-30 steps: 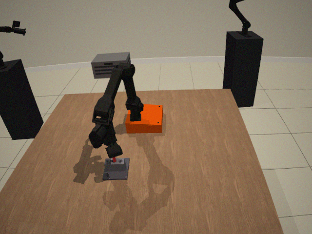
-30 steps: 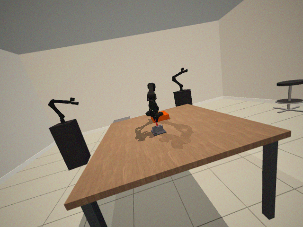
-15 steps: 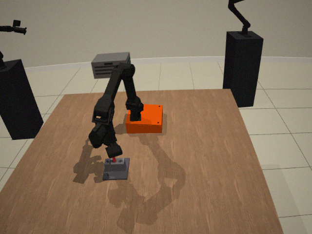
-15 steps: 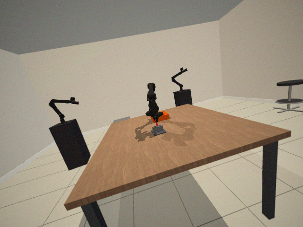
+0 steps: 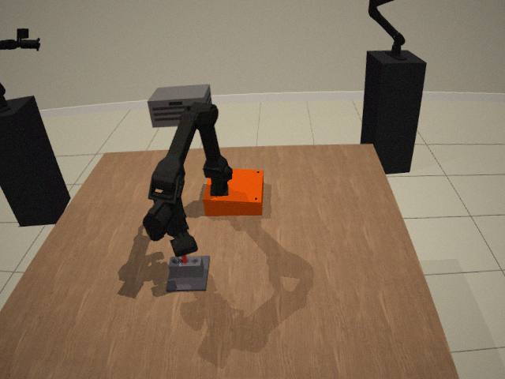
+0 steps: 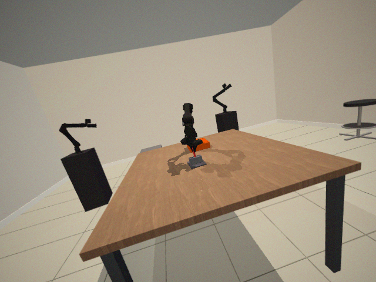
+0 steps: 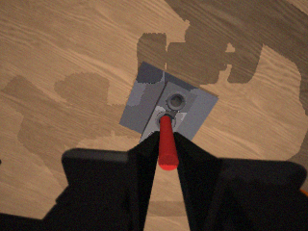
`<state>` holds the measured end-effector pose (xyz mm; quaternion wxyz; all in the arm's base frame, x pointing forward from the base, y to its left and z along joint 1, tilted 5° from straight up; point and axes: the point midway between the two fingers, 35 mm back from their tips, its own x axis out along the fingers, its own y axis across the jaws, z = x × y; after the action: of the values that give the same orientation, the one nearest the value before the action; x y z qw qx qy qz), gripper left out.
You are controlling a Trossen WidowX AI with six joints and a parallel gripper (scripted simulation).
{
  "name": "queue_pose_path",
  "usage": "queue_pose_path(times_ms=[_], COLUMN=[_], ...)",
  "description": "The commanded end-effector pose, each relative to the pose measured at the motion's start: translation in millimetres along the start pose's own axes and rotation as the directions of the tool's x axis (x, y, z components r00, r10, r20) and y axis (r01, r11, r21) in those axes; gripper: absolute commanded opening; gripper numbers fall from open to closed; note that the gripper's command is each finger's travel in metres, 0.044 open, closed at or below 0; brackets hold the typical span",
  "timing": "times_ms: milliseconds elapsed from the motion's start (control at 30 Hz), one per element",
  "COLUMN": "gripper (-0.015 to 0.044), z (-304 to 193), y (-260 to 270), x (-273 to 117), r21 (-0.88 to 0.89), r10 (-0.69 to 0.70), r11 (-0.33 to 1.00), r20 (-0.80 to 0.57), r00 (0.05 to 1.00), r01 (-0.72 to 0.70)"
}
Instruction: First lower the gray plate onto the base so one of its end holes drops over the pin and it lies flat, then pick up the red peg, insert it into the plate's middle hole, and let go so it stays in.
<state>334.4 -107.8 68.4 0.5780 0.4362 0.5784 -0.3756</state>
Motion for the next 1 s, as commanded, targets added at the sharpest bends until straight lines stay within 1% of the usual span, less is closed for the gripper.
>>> queue_pose_path(times_ms=[0, 167, 200, 967], gripper=[0.0, 0.0131, 0.015, 0.015], z=[0.0, 0.0, 0.0, 1.1], y=[0.0, 0.0, 0.0, -0.3], x=[-0.1, -0.1, -0.1, -9.7], r21=[0.0, 0.0, 0.0, -0.005], r10=[0.0, 0.0, 0.0, 0.005], r11=[1.0, 1.0, 1.0, 1.0], r20=[0.0, 0.0, 0.0, 0.0], r00=[1.0, 1.0, 1.0, 1.0], r01=[0.0, 0.0, 0.0, -0.005])
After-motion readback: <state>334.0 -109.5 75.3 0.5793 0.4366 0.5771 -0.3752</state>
